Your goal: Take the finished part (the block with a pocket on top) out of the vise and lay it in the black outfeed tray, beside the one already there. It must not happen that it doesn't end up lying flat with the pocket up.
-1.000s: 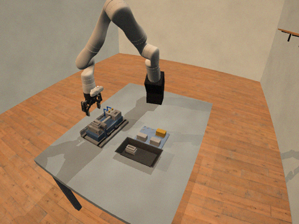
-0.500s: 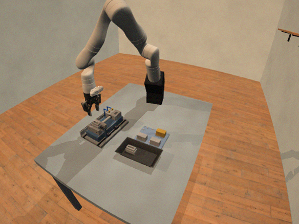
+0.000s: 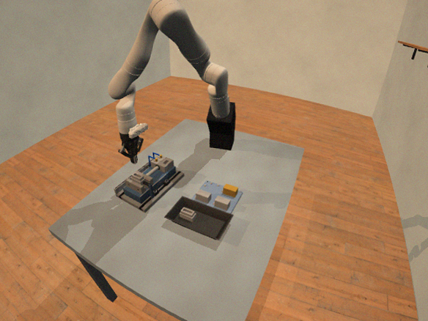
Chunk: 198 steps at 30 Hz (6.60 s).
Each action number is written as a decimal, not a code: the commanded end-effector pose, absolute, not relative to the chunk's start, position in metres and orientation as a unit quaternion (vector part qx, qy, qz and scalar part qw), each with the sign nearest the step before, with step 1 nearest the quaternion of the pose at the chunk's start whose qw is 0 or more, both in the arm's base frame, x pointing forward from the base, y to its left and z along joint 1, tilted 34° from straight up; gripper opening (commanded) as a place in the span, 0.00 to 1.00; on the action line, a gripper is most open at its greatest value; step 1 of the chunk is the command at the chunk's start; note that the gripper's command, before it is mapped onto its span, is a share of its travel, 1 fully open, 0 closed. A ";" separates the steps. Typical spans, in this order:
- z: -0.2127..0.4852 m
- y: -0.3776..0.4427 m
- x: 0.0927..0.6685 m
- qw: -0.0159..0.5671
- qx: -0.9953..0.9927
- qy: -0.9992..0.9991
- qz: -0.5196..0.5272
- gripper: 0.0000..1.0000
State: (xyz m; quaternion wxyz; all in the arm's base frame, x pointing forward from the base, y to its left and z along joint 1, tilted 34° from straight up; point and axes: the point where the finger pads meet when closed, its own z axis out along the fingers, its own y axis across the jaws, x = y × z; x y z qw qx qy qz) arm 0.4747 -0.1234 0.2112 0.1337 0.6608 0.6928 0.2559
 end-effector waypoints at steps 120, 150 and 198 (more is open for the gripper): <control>0.159 -0.111 0.508 0.135 0.660 0.693 0.258 0.67; 0.158 -0.111 0.508 0.135 0.660 0.693 0.258 0.67; 0.159 -0.112 0.509 0.135 0.660 0.693 0.258 0.67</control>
